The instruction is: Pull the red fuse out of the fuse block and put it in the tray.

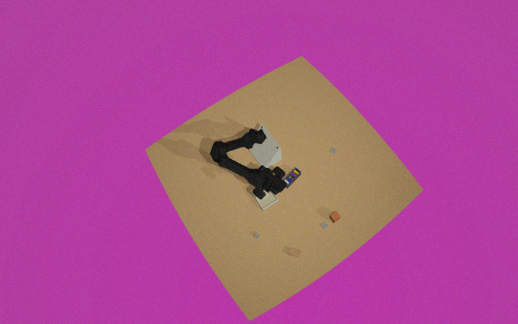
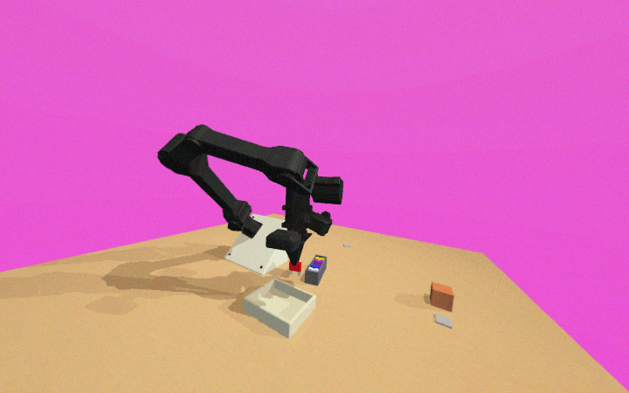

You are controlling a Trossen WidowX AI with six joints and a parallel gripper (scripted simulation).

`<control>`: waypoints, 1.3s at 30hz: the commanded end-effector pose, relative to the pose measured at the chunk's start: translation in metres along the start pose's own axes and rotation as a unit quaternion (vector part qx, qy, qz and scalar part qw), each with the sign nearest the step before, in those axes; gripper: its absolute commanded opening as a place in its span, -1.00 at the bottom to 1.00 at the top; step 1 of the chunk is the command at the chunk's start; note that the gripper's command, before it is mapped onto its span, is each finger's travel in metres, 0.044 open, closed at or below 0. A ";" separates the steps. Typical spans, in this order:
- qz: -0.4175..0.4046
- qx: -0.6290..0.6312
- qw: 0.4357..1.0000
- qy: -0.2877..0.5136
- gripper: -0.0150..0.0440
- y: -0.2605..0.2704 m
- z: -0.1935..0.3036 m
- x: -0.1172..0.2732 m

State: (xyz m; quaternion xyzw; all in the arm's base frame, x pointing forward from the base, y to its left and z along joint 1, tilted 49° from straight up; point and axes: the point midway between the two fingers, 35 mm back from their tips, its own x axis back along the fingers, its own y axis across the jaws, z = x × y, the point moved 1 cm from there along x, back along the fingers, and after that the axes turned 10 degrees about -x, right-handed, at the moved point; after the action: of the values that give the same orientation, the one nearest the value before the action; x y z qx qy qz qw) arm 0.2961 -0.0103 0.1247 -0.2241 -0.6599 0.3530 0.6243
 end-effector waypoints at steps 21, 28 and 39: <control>0.009 -0.002 1.000 0.003 -0.49 -0.039 0.010 -0.017; 0.009 -0.002 1.000 0.002 -0.49 -0.039 0.010 -0.028; 0.010 -0.002 1.000 0.002 -0.49 -0.040 0.011 -0.040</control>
State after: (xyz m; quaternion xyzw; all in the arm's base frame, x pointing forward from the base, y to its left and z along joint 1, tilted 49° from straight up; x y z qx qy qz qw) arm 0.2967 -0.0641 0.1300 -0.2316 -0.6594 0.3553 0.6207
